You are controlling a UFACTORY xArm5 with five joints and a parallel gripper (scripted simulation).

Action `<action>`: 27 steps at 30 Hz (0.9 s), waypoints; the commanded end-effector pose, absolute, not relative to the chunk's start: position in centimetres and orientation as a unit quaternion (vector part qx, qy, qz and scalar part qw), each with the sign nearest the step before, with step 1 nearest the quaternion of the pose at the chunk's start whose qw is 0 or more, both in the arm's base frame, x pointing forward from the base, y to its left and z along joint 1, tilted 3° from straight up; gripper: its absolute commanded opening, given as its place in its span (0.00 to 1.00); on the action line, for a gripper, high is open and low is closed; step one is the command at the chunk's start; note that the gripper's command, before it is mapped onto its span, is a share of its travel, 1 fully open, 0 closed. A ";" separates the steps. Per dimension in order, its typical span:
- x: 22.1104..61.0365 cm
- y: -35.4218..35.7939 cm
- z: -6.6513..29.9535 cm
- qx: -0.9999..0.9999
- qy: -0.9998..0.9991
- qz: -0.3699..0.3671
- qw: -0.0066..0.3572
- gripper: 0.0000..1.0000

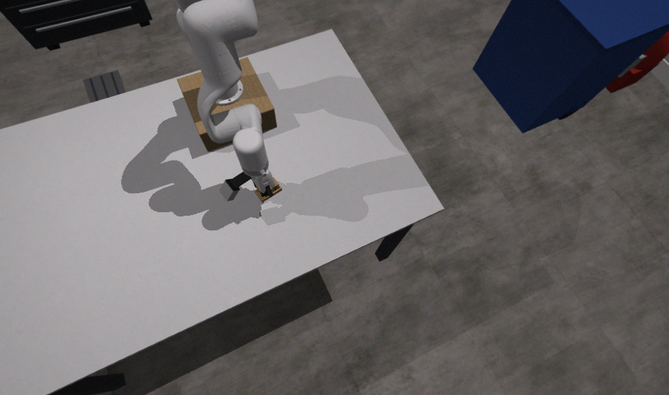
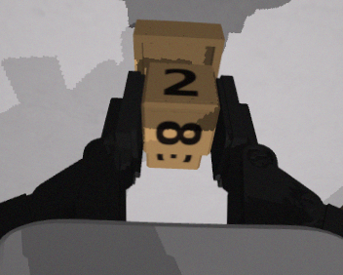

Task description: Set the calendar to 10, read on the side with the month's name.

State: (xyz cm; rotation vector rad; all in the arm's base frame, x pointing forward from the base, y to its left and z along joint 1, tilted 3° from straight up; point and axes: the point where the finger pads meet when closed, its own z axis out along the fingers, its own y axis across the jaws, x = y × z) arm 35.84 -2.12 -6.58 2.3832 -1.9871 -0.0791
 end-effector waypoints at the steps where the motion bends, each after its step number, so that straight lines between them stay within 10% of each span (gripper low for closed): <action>1: 36.0 -2.1 -6.6 0.768 -0.640 -0.024 0.018 0.29; 27: 36.0 -2.1 -7.0 0.768 -0.640 -0.024 0.018 0.29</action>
